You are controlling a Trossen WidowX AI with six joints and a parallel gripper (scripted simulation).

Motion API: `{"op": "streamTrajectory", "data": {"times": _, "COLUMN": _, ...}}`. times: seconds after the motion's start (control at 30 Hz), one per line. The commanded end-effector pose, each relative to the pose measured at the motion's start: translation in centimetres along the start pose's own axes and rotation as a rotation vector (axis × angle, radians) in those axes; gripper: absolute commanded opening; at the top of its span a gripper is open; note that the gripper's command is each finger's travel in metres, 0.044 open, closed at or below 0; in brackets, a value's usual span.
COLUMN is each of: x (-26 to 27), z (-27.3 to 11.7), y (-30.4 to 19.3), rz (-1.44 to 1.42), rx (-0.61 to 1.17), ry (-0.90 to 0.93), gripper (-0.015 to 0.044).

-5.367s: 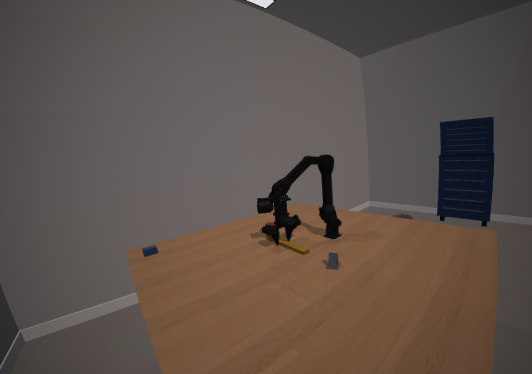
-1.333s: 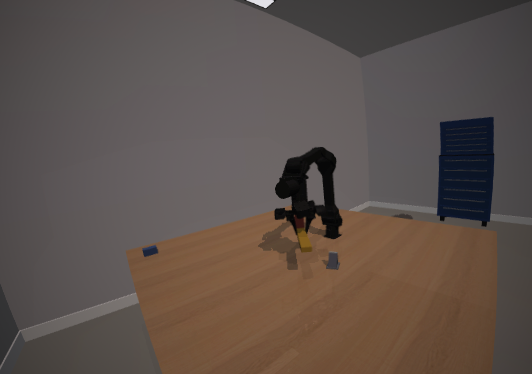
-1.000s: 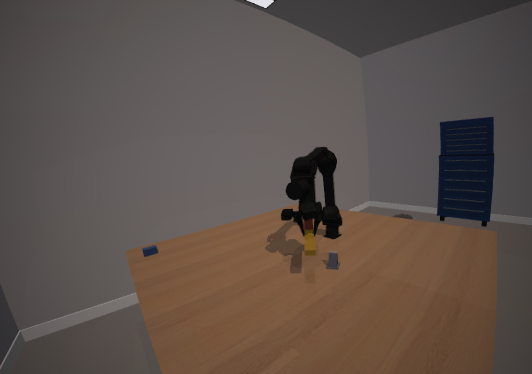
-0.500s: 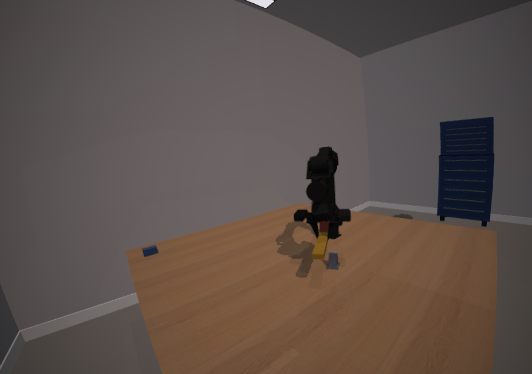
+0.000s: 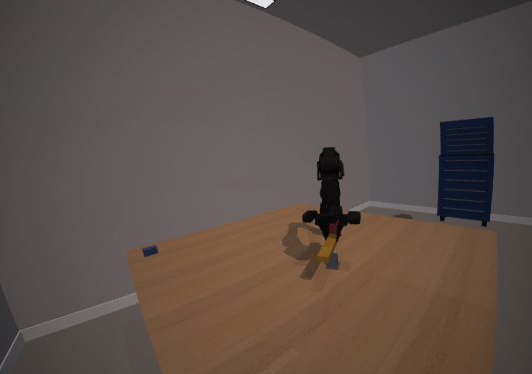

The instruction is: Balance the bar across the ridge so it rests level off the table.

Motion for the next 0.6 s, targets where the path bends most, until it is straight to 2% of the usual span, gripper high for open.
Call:
{"op": "streamTrajectory", "data": {"times": 0.0, "x": 0.2, "z": 0.7, "y": 0.1, "rz": 0.009, "rx": 0.002, "ry": -0.002, "gripper": 0.0}}
{"op": "streamTrajectory", "data": {"times": 0.57, "x": 0.0, "z": 3.4, "y": 0.0, "rz": 0.01, "rx": 0.002, "ry": -0.002, "gripper": 0.0}}
Point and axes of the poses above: the point midway between the two fingers, 35 mm back from their tips, its own z axis out along the fingers, its own x axis across the jaws, y = z × x, the point moved 10 cm from there along -z, back along the fingers, and after that the axes turned 14 degrees about -z, right-handed, at the moved point
